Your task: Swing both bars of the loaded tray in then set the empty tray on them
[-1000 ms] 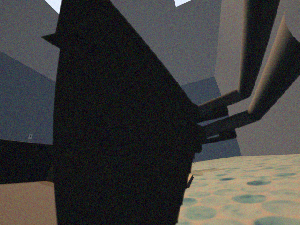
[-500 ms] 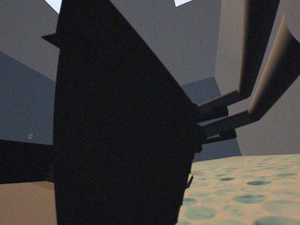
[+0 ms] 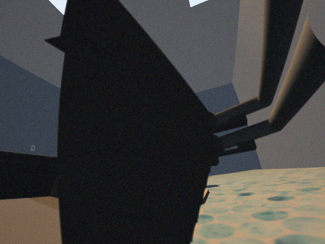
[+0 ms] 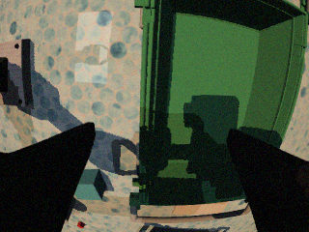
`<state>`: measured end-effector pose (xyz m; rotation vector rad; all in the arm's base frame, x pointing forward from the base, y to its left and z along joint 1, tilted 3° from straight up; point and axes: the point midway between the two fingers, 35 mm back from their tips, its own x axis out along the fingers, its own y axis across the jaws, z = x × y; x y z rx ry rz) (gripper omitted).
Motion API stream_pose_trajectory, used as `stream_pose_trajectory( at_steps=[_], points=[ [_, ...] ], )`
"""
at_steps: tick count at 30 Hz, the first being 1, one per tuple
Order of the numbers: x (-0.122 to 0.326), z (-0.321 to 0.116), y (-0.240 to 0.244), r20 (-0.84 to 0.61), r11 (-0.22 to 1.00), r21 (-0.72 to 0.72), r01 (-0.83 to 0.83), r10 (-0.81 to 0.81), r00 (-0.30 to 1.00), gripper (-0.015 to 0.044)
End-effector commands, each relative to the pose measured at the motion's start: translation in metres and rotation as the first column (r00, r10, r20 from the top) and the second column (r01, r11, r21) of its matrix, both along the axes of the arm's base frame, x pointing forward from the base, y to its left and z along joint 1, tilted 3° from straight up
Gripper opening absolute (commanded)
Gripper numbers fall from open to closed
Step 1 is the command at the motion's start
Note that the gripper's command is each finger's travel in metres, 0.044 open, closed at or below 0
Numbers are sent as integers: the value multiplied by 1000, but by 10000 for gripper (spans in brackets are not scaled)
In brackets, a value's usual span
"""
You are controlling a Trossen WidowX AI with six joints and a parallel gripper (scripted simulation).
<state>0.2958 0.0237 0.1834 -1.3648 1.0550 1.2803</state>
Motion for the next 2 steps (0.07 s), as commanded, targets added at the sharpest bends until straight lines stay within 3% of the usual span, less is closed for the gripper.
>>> stream_pose_trajectory(
  at_steps=[1,2],
  points=[
    [-4,21,-1,3,1000,0,-4,4,1000,440],
    [-5,26,-1,2,1000,0,-4,4,1000,440]
  ],
)
